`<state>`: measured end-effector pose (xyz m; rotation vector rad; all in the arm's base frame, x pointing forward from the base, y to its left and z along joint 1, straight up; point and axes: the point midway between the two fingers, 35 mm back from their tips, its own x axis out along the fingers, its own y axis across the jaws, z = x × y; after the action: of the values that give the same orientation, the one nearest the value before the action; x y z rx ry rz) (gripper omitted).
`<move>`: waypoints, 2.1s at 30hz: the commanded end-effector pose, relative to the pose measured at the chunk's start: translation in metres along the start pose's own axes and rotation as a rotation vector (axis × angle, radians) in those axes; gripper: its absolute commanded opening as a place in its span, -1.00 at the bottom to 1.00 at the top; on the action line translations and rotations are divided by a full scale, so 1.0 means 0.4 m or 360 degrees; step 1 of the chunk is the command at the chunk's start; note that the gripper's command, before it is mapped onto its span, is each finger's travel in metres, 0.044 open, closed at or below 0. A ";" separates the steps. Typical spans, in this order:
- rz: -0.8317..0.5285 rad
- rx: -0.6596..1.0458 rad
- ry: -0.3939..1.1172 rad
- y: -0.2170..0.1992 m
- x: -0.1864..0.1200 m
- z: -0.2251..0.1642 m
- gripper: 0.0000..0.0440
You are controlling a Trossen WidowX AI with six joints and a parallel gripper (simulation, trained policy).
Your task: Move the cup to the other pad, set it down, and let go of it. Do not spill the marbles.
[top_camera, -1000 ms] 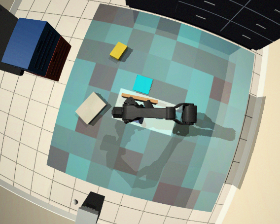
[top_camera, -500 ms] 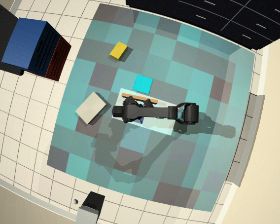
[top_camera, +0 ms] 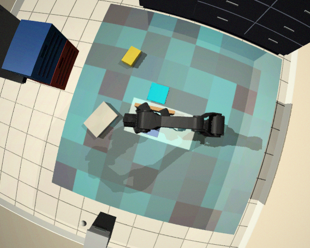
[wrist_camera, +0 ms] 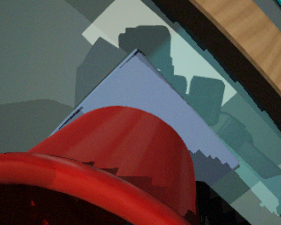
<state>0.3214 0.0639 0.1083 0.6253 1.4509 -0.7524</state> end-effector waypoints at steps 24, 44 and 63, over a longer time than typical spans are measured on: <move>0.0231 0.0333 -0.0151 -0.057 -0.134 0.188 -1.00; 0.0274 0.0534 -0.0246 -0.159 -0.074 0.343 -1.00; 0.0260 0.0627 -0.0250 -0.218 0.053 0.369 -1.00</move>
<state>0.3504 -0.1049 0.1069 0.9510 1.0986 -0.9410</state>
